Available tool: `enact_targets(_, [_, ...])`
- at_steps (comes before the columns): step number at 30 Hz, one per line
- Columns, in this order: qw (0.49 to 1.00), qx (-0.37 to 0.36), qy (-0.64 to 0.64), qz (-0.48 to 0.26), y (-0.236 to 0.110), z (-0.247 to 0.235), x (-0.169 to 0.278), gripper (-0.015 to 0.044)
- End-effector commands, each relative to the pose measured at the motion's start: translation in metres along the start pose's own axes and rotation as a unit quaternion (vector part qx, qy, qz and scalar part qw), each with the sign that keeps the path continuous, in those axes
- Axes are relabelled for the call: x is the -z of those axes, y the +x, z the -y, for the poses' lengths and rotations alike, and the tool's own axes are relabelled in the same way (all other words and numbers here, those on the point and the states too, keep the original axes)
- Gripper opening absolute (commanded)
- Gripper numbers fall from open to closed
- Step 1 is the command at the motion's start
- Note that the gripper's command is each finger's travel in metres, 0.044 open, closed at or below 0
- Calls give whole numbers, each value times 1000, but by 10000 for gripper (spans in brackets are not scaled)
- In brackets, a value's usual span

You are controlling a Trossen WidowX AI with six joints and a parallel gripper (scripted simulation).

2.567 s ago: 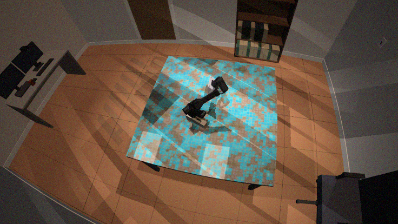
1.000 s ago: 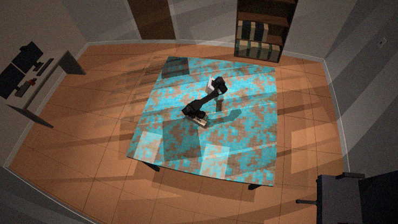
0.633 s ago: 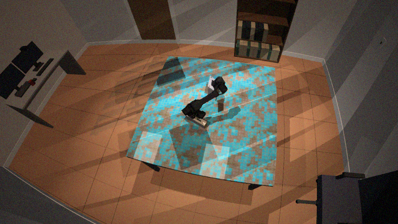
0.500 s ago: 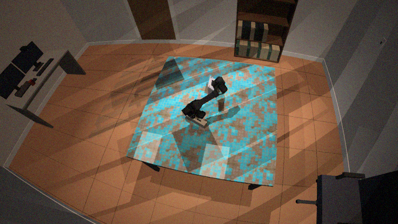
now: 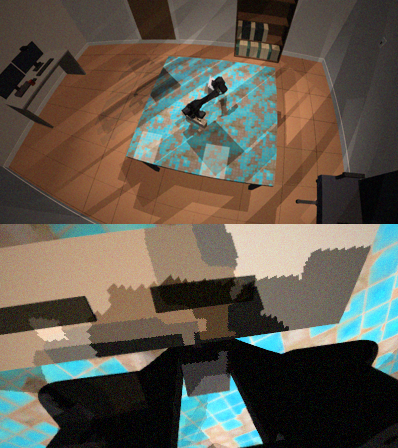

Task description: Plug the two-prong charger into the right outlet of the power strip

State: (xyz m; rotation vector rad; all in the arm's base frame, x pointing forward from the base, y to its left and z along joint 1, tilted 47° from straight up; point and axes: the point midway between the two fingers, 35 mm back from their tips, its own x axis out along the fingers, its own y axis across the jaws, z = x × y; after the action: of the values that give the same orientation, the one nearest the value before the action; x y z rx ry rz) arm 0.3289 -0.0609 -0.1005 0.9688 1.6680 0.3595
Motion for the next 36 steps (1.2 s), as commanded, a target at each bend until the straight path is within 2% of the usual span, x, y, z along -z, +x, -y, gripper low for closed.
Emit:
enact_targets(1, [1000, 0, 0, 0, 0, 0, 0, 53])
enact_targets(16, [1000, 0, 0, 1, 0, 0, 0, 440])
enact_targets(36, [1000, 0, -3, 4, 0, 0, 5, 440])
